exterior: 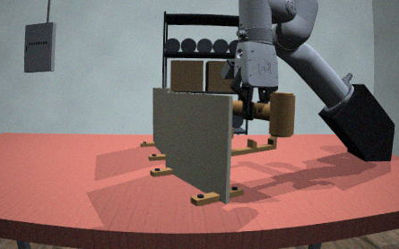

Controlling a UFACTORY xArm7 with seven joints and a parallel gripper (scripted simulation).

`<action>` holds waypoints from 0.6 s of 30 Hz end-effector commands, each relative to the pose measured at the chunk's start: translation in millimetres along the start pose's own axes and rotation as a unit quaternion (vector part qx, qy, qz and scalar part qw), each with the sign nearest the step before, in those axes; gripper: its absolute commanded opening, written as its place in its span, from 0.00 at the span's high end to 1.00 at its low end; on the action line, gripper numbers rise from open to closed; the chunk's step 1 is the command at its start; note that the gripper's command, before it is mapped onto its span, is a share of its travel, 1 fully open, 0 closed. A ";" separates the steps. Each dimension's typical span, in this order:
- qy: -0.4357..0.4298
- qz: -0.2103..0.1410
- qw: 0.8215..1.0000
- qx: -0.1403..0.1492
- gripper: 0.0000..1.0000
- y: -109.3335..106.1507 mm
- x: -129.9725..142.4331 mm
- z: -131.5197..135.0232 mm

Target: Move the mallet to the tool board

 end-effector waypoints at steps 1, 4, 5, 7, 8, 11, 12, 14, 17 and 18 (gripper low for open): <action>-0.001 -0.003 1.000 -0.003 1.00 32.8 5.2 -6.1; 0.000 -0.003 1.000 -0.003 1.00 37.6 5.0 -5.8; 0.000 -0.003 1.000 -0.003 1.00 37.6 5.0 -5.8; 0.000 -0.003 1.000 -0.003 1.00 37.7 5.0 -5.8; 0.000 -0.003 1.000 -0.003 1.00 37.7 5.0 -5.8; 0.000 -0.003 1.000 -0.003 1.00 38.9 5.1 -5.9; 0.000 -0.003 1.000 -0.003 1.00 39.9 5.1 -5.9; 0.000 -0.003 1.000 -0.003 1.00 42.5 5.1 -6.1; 0.000 -0.002 1.000 -0.003 1.00 47.3 5.3 -6.2; 0.000 -0.002 1.000 -0.003 1.00 48.9 5.3 -6.3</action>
Point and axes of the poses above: the point where the finger pads meet when closed, its own y axis out along the fingers, its own z axis across the jaws, x = y × z, the point moved 7 cm from there along -y, back along the fingers, and after that the axes turned 8 degrees about y, right-handed, at the moved point
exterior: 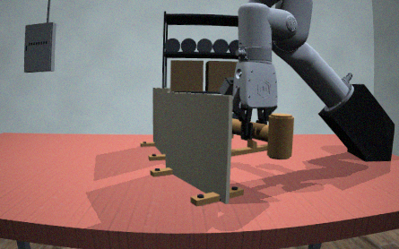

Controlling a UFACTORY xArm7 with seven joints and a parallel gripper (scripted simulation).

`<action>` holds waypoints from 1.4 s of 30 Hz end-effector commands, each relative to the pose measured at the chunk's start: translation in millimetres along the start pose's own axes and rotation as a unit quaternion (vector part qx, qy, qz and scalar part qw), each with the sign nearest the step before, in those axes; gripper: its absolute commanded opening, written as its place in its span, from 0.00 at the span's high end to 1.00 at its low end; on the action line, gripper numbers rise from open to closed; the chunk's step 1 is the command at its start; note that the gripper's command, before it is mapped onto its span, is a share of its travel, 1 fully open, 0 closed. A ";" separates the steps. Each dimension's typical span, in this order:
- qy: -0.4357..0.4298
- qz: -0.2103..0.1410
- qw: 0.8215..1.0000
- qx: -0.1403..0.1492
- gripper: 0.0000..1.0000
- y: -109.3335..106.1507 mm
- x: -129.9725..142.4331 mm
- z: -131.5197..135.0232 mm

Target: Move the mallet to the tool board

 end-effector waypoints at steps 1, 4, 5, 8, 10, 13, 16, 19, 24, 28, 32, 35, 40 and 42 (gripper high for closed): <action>0.000 -0.001 1.000 -0.001 1.00 5.9 0.9 -1.0; 0.000 -0.001 1.000 -0.001 1.00 8.0 0.9 -1.1; 0.000 -0.001 1.000 -0.001 1.00 8.0 0.9 -1.1; 0.000 -0.001 1.000 -0.001 1.00 9.1 1.0 -1.1; 0.000 -0.001 1.000 -0.001 1.00 9.2 1.0 -1.1; 0.000 -0.001 1.000 -0.001 1.00 9.2 1.0 -1.1; 0.000 -0.001 1.000 -0.001 1.00 9.2 1.0 -1.1; 0.000 -0.001 1.000 -0.001 0.00 9.2 1.0 -1.1; 0.000 -0.001 1.000 -0.001 0.00 9.2 1.0 -1.1; 0.000 -0.001 1.000 -0.001 0.00 9.2 1.0 -1.1; 0.000 -0.001 1.000 -0.001 0.00 9.2 1.0 -1.1; 0.000 -0.001 1.000 -0.001 0.00 9.2 1.0 -1.1; 0.000 -0.001 1.000 -0.001 0.00 9.2 1.0 -1.1; 0.000 -0.001 1.000 -0.001 0.00 9.2 1.0 -1.1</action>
Point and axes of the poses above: the point where the finger pads meet when closed, its own y axis out along the fingers, its own z axis across the jaws, x = y × z, the point moved 7 cm from there along -y, back along the fingers, and after that the axes turned 8 degrees about y, right-handed, at the moved point
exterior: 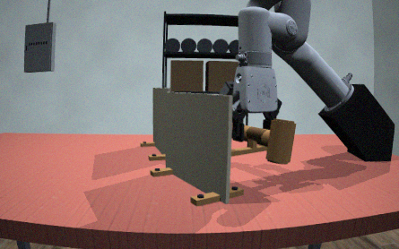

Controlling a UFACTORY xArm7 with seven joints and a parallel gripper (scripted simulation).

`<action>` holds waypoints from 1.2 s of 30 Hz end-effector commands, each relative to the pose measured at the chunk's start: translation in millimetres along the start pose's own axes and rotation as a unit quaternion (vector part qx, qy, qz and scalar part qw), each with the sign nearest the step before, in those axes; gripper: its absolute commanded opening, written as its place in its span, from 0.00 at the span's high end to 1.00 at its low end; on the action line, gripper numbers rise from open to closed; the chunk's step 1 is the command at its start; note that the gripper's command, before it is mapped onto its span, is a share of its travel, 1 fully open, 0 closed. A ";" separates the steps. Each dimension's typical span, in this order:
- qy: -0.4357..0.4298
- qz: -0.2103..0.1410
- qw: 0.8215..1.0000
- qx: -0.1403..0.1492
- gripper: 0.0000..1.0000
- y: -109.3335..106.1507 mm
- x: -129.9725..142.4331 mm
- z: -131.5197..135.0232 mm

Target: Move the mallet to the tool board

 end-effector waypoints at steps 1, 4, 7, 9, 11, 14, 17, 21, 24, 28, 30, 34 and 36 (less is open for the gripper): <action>0.000 -0.001 1.000 -0.001 0.00 -0.6 0.7 -0.7; 0.000 -0.001 1.000 -0.001 0.00 -0.6 0.7 -0.7; 0.000 -0.001 1.000 -0.001 0.00 -0.6 0.7 -0.7; 0.000 -0.001 1.000 -0.001 0.00 -0.6 0.7 -0.7; 0.000 -0.001 1.000 -0.001 0.00 -0.7 0.7 -0.7; 0.000 -0.001 1.000 -0.001 0.00 -1.1 0.7 -0.8; -0.001 0.000 1.000 -0.001 0.00 -6.6 0.7 -1.1; 0.000 0.000 1.000 -0.001 0.00 -27.1 0.8 -1.1; -0.001 0.000 1.000 -0.001 0.00 -49.4 1.1 -1.4; 0.000 -0.001 1.000 -0.001 0.00 -79.0 0.9 -0.9; 0.000 -0.001 1.000 -0.001 0.00 -84.8 0.8 -0.7; 0.001 -0.001 1.000 -0.002 0.00 -95.5 0.3 -0.1; 0.001 -0.001 1.000 -0.002 0.00 -97.4 0.2 0.1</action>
Point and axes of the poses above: the point where the finger pads meet when closed, its own y axis out along the fingers, its own z axis across the jaws, x = y × z, the point moved 7 cm from there along -y, back along the fingers, and after that the axes turned 8 degrees about y, right-handed, at the moved point
